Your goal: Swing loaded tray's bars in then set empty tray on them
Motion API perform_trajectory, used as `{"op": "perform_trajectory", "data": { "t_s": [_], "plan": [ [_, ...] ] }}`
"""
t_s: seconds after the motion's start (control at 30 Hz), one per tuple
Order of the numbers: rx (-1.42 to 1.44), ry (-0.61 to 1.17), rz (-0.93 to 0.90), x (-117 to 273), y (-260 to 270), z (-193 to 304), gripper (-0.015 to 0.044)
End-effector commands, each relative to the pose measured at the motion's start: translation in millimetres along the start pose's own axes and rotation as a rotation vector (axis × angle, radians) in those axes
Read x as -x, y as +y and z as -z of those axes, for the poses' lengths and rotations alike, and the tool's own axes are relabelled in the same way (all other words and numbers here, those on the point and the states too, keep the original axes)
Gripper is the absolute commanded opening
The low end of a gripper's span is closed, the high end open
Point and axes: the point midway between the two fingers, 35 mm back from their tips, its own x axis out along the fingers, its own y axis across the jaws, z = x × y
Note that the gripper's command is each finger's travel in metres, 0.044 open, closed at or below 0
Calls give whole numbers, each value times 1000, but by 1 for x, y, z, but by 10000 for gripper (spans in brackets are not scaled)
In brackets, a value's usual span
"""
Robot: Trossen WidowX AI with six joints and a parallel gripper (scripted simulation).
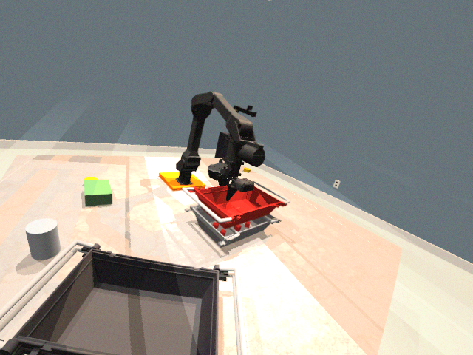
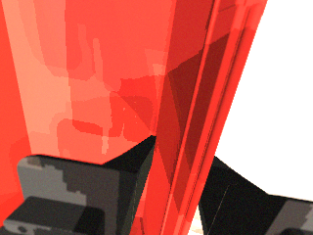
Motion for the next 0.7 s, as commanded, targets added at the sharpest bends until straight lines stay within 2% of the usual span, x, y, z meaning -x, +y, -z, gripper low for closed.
{"op": "perform_trajectory", "data": {
  "t_s": [0.0, 0.57, 0.67],
  "plan": [
    [3, 0, 6, -1, -1, 0, 191],
    [3, 0, 6, -1, -1, 0, 440],
    [0, 0, 3, -1, -1, 0, 440]
  ]
}}
